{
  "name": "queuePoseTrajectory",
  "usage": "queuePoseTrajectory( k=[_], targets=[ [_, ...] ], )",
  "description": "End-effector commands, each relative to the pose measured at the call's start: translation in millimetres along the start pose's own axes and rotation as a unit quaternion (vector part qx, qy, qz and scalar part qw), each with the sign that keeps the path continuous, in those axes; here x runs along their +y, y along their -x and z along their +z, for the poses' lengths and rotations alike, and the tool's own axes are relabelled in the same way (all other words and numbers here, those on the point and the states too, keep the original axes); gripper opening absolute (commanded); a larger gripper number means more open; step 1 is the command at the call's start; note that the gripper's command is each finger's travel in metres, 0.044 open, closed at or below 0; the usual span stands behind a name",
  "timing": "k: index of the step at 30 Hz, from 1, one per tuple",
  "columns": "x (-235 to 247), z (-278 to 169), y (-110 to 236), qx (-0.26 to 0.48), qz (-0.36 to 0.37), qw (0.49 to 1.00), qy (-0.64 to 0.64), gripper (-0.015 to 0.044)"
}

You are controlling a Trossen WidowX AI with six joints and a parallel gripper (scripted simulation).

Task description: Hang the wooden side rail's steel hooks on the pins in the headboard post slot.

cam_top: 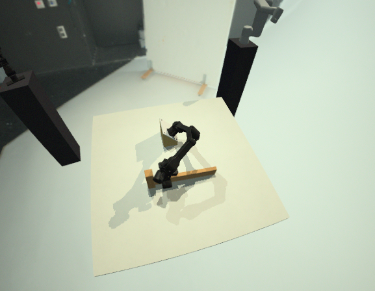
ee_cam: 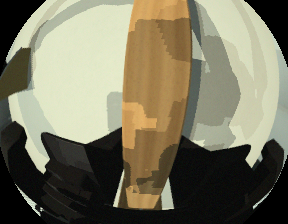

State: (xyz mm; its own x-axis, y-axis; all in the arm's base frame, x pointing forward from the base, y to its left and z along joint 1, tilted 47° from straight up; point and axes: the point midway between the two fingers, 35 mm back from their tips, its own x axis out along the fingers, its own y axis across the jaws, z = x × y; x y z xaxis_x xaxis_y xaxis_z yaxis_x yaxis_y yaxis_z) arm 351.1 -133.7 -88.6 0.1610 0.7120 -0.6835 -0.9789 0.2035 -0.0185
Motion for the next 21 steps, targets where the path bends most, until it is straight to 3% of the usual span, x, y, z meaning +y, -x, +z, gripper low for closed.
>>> queuePoseTrajectory(
  k=[1, 21],
  targets=[
    [0.0, -3.6, 2.8, 0.004, -0.004, 1.0, -0.003, 0.0],
    [-0.1, -3.6, -0.4, 0.004, -0.004, 1.0, -0.003, 0.0]
  ],
)
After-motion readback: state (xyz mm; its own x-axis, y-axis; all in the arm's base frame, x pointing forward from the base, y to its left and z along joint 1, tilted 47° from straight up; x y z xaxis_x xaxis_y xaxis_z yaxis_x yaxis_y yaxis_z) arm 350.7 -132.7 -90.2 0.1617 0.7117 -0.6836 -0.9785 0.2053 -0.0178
